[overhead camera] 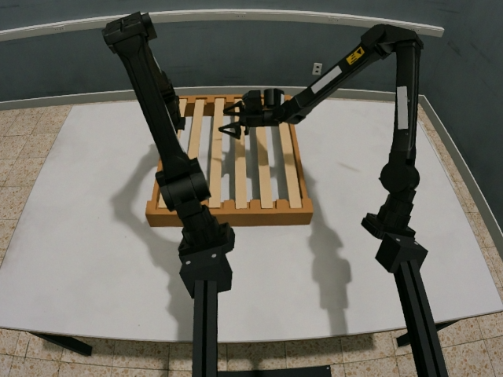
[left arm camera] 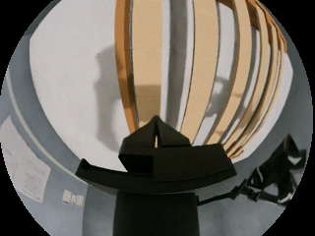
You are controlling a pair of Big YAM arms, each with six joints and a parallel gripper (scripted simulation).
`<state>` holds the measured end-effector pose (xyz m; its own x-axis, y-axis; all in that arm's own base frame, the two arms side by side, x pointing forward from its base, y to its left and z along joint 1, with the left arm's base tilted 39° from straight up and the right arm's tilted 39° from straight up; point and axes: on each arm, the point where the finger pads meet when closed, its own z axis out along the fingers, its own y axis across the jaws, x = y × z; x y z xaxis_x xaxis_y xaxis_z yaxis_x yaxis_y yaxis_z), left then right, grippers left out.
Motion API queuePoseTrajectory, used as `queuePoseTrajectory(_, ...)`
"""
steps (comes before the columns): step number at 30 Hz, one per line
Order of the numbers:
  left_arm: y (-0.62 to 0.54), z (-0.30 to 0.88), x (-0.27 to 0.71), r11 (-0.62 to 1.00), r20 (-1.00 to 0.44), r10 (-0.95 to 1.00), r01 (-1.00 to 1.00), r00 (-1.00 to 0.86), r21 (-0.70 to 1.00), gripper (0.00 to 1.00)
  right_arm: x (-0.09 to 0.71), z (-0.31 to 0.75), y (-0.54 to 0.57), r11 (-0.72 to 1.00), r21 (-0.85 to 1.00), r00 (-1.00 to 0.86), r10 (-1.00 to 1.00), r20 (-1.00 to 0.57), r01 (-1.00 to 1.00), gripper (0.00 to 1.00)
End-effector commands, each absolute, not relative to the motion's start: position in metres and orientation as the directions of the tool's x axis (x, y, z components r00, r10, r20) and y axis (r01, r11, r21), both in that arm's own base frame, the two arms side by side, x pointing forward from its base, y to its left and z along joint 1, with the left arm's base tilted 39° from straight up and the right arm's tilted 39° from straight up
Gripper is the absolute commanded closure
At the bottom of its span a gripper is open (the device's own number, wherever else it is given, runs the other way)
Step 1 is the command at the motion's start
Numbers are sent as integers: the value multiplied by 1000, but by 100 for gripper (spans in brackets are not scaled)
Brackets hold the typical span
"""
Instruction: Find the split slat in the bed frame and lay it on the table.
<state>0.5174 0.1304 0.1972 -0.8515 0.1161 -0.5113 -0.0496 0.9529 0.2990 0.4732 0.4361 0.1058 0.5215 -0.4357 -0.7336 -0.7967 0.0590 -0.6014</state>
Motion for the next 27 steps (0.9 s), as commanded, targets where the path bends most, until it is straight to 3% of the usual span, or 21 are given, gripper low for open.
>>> queuePoseTrajectory(1, 103, 210, 537, 957, -564, 104, -72, -819, 280, 100, 476, 124, 427, 74, -629, 535, -456, -712, -774, 0)
queuePoseTrajectory(27, 73, 176, 560, 949, -562, 127, -64, -817, 308, 100, 491, 100, 368, 186, -575, 428, -500, -753, -797, 0)
